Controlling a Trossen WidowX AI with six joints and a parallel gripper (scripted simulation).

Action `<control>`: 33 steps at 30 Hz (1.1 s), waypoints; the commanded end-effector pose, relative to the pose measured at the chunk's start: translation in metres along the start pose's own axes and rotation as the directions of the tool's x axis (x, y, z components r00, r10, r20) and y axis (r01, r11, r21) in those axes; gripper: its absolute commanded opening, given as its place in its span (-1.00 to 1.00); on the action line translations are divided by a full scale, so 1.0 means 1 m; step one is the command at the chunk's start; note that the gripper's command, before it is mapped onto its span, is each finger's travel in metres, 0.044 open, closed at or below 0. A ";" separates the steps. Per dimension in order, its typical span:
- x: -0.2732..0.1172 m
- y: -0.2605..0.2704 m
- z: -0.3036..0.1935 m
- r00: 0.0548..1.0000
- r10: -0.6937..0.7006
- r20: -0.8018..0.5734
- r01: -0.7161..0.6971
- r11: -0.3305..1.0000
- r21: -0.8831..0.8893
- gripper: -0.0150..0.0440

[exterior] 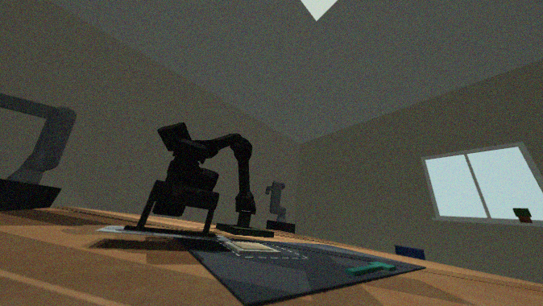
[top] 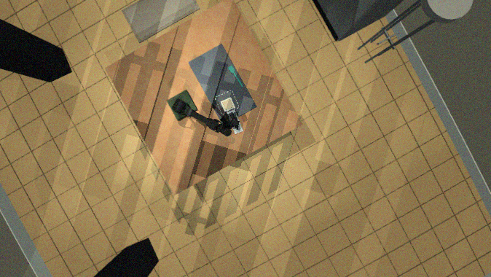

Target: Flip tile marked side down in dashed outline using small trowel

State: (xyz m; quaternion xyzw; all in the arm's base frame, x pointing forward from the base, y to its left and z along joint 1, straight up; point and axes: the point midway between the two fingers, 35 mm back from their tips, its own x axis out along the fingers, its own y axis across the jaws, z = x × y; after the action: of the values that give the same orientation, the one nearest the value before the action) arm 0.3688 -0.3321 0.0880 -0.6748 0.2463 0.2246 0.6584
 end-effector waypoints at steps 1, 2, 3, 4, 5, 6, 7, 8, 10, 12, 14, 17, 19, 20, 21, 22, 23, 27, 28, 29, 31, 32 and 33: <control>0.004 0.003 0.000 1.000 -0.009 0.005 0.009 1.000 -0.007 -0.49; 0.005 0.004 0.000 1.000 -0.009 0.005 0.009 1.000 -0.007 -0.49; 0.006 0.005 0.000 1.000 -0.009 0.005 0.009 1.000 -0.007 -0.49; 0.007 0.007 0.000 1.000 -0.009 0.005 0.009 1.000 -0.007 -0.49; 0.008 0.008 0.000 1.000 -0.009 0.005 0.009 1.000 -0.007 -0.49; 0.009 0.009 0.000 1.000 -0.009 0.005 0.009 1.000 -0.007 -0.49; 0.010 0.010 0.001 1.000 -0.009 0.005 0.009 1.000 -0.007 -0.49; 0.011 0.011 0.001 1.000 -0.009 0.005 0.009 1.000 -0.007 -0.49; 0.011 0.012 0.001 1.000 -0.009 0.005 0.009 1.000 -0.007 -0.49; 0.011 0.012 0.002 1.000 -0.009 0.005 0.009 1.000 -0.007 -0.49; 0.011 0.012 0.005 1.000 -0.009 0.005 0.009 1.000 -0.006 -0.49; 0.012 0.012 0.010 1.000 -0.009 0.005 0.009 1.000 -0.006 -0.49; 0.012 0.012 0.013 1.000 -0.009 0.005 0.009 1.000 -0.006 -0.49; 0.012 0.012 0.015 1.000 -0.009 0.006 0.009 1.000 -0.006 -0.49; 0.012 0.012 0.016 1.000 -0.009 0.006 0.009 1.000 -0.005 -0.49; 0.012 0.012 0.018 1.000 -0.009 0.006 0.009 1.000 -0.005 -0.49; 0.012 0.012 0.019 1.000 -0.009 0.006 0.009 1.000 -0.005 -0.49; 0.011 0.012 0.020 1.000 -0.009 0.006 0.009 1.000 -0.005 -0.49; 0.011 0.011 0.019 1.000 -0.009 0.006 0.009 1.000 -0.005 -0.49; 0.009 0.009 0.017 1.000 -0.009 0.006 0.009 1.000 -0.005 -0.49; 0.006 0.005 0.012 1.000 -0.009 0.005 0.009 1.000 -0.006 -0.49; 0.005 0.003 0.010 1.000 -0.009 0.005 0.009 1.000 -0.006 -0.49; 0.003 0.001 0.008 1.000 -0.009 0.005 0.009 1.000 -0.006 -0.49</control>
State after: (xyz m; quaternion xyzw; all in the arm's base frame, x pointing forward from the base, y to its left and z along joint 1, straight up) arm 0.3685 -0.3176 0.0718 -0.6704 0.2470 0.2293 0.6611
